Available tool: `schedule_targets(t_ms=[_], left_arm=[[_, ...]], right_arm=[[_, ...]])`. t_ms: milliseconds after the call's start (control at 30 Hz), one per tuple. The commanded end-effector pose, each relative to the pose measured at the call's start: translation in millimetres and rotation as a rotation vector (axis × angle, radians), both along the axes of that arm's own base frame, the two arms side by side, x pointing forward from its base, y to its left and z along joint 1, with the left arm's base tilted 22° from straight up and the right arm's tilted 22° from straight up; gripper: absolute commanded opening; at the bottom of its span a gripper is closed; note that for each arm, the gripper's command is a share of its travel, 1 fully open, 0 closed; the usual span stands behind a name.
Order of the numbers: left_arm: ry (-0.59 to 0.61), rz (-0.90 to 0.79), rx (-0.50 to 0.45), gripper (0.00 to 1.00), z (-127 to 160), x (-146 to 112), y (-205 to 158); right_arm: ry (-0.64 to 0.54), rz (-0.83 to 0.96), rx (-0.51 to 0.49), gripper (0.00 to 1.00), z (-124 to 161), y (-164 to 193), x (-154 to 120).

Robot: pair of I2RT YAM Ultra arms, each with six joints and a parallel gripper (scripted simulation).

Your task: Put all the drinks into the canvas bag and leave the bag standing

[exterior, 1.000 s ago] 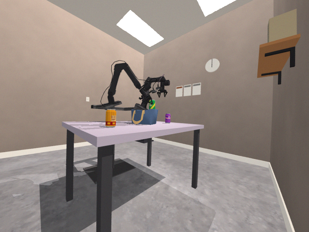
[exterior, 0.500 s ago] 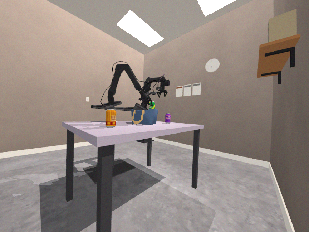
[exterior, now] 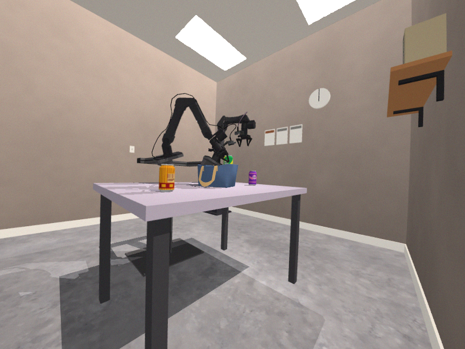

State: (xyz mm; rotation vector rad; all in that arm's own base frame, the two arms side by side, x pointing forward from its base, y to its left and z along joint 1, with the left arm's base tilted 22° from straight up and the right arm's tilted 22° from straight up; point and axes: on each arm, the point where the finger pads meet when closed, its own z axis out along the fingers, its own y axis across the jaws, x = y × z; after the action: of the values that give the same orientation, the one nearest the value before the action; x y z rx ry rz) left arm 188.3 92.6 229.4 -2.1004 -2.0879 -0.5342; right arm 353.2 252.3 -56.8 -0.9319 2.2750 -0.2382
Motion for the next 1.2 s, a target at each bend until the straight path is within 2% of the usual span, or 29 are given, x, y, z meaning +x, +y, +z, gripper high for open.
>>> schedule_targets(t_ms=[0, 67, 100, 167, 300, 333, 367, 500, 567, 633, 700, 767, 867, 900, 933, 1033, 1100, 1167], left_arm=[[-0.017, -0.003, -0.012, 1.0, 1.3, -2.0, -3.7], [-0.017, -0.003, -0.012, 1.0, 1.3, -2.0, -3.7], [-0.017, -0.003, -0.012, 1.0, 1.3, -2.0, -3.7], [-0.017, -0.003, -0.012, 1.0, 1.3, -2.0, -3.7], [-0.017, -0.003, -0.012, 1.0, 1.3, -2.0, -3.7], [-0.017, -0.003, -0.012, 1.0, 1.3, -2.0, -3.7], [-0.017, -0.003, -0.012, 1.0, 1.3, -2.0, -3.7], [-0.017, -0.003, -0.012, 1.0, 1.3, -2.0, -3.7], [-0.017, -0.003, -0.012, 1.0, 1.3, -2.0, -3.7], [-0.017, -0.003, -0.012, 1.0, 1.3, -2.0, -3.7], [-0.017, -0.003, -0.012, 1.0, 1.3, -2.0, -3.7], [-0.017, -0.003, -0.012, 1.0, 1.3, -2.0, -3.7], [-0.017, -0.003, -0.012, 1.0, 1.3, -2.0, -3.7], [-0.017, -0.003, -0.012, 1.0, 1.3, -2.0, -3.7], [-0.017, -0.003, -0.012, 1.0, 1.3, -2.0, -3.7], [-0.017, -0.003, -0.012, 1.0, 1.3, -2.0, -3.7], [-0.017, -0.003, -0.012, 1.0, 1.3, -2.0, -3.7], [-0.017, -0.003, -0.012, 1.0, 1.3, -2.0, -3.7]], right_arm=[[-0.084, 0.015, 0.083, 0.7, 14.8, 17.7, 20.2], [-0.07, 0.041, 0.072, 0.7, 9.6, 18.8, 6.7], [-0.086, 0.045, 0.089, 0.7, 15.1, 26.9, 13.1], [-0.106, 0.014, 0.106, 0.7, 20.4, 20.9, 28.8], [-0.102, 0.03, 0.095, 0.7, 20.1, 24.6, 19.3], [-0.07, 0.034, 0.073, 0.7, -0.5, 15.9, 12.7], [-0.055, 0.021, 0.058, 0.7, -7.7, 5.1, 10.7], [-0.094, 0.043, 0.096, 0.7, 7.2, 22.7, 17.9], [-0.076, 0.016, 0.078, 0.7, -7.1, 8.1, 21.6], [-0.066, 0.035, 0.07, 0.7, -10.3, 8.8, 11.2], [-0.092, 0.049, 0.096, 0.7, -3.5, 24.3, 20.4], [-0.106, 0.017, 0.106, 0.7, -0.2, 14.9, 32.9], [-0.106, 0.034, 0.107, 0.7, 3.0, 22.1, 27.5], [-0.081, 0.033, 0.083, 0.7, -15.0, 12.9, 21.3], [-0.086, 0.016, 0.087, 0.7, -14.6, 7.8, 28.1], [-0.073, 0.046, 0.076, 0.7, -19.0, 11.0, 13.9], [-0.097, 0.021, 0.096, 0.7, -14.6, 9.7, 31.2], [-0.1, 0.034, 0.099, 0.7, -16.7, 15.4, 29.6]])
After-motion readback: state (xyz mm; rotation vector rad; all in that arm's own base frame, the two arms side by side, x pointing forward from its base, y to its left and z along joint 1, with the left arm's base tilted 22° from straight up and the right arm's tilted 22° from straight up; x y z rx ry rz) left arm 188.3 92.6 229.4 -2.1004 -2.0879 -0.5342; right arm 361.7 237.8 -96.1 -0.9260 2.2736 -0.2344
